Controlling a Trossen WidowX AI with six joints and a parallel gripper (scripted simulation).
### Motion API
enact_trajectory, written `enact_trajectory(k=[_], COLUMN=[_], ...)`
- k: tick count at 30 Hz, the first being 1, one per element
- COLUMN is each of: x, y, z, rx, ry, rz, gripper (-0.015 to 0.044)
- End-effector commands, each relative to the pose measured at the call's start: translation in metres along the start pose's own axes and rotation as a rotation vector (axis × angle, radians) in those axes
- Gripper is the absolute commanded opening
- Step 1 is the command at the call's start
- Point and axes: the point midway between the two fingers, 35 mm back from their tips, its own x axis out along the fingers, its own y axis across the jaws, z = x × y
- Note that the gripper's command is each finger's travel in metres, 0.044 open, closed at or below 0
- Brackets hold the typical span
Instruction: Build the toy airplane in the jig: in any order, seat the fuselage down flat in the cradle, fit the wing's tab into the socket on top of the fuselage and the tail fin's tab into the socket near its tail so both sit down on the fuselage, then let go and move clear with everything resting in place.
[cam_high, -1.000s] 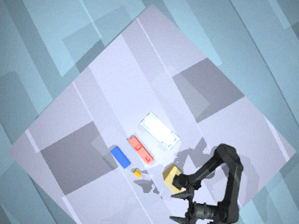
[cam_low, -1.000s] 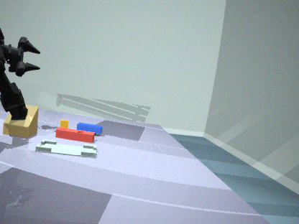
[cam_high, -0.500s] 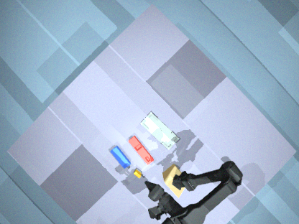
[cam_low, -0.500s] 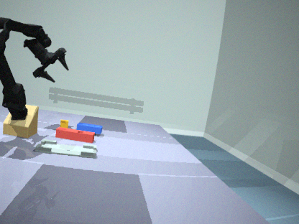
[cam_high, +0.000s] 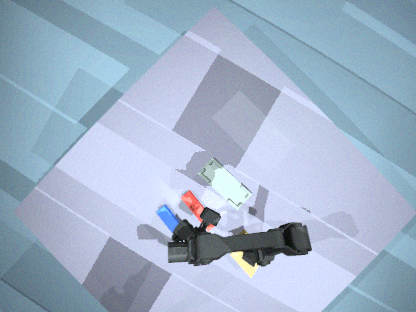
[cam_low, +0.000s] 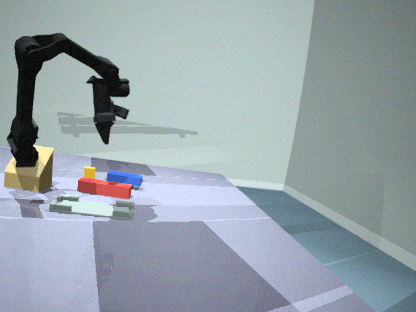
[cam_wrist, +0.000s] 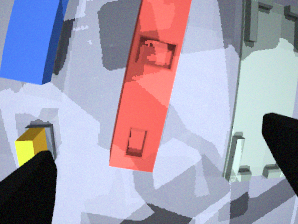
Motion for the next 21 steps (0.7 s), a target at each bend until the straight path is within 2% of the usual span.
enact_trajectory(k=[1, 10, 15, 21], x=[0.048, 0.052, 0.101, 0.105], y=[-0.015, -0.016, -0.014, -0.014], z=[0.007, 0.007, -0.003, -0.004], rx=[0.345, 0.371, 0.371, 0.371], ry=[0.196, 0.210, 0.210, 0.210], rz=[0.020, 0.019, 0.018, 0.018], gripper=[0.0440, 0.0440, 0.0440, 0.0440])
